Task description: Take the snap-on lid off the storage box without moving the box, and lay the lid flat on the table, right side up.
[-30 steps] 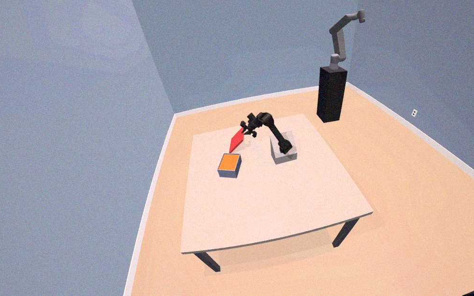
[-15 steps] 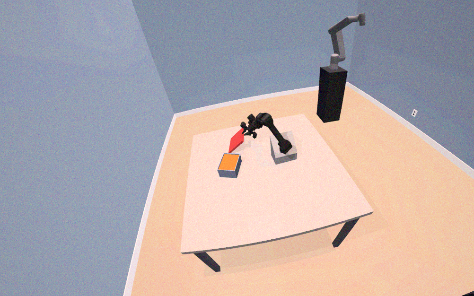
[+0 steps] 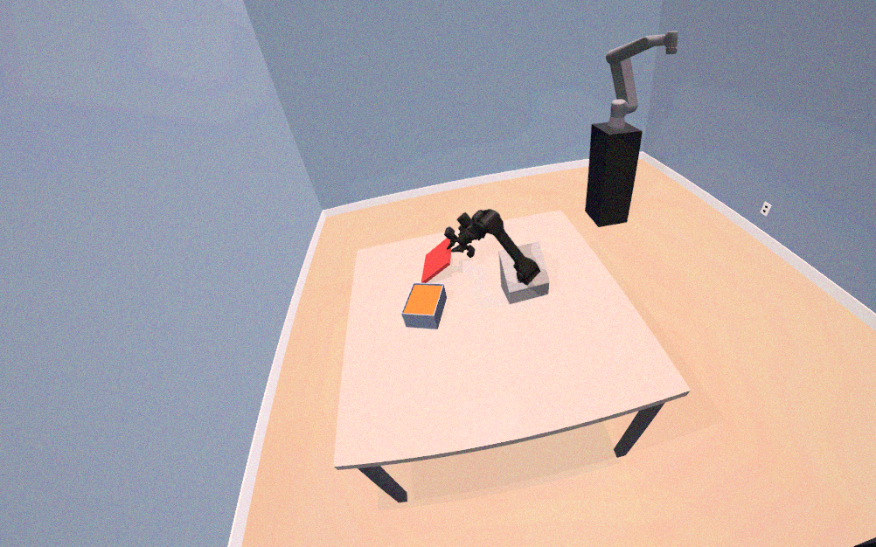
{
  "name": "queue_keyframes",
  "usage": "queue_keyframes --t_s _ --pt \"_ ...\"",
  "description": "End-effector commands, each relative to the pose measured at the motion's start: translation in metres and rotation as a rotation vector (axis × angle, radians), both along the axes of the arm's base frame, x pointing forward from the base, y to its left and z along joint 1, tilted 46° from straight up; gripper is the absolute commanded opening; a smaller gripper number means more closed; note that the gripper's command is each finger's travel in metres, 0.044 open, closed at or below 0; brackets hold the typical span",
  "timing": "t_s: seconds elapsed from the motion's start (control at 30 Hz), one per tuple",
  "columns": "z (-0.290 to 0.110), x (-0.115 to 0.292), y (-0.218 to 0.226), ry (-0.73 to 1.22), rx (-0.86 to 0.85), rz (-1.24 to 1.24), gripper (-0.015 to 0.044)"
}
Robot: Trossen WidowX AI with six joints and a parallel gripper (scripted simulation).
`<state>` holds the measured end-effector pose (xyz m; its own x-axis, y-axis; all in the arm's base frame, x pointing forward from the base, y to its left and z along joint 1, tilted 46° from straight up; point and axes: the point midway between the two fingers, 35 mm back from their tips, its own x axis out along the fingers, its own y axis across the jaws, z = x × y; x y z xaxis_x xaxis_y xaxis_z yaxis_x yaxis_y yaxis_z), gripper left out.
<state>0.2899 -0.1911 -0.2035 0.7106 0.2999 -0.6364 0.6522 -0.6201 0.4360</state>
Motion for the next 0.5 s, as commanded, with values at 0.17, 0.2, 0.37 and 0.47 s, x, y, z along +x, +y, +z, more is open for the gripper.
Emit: queue_keyframes --t_s 0.17,0.2,0.37,0.47 --pt "-0.0169 -0.0073 0.0226 0.043 0.044 0.006 0.0000" --pt "-0.0175 -0.0073 0.0232 0.043 0.044 0.006 0.0000" --pt "-0.0203 -0.0077 0.0261 0.043 0.044 0.006 0.0000" --pt "-0.0220 -0.0078 0.0278 0.043 0.045 0.006 0.0000"
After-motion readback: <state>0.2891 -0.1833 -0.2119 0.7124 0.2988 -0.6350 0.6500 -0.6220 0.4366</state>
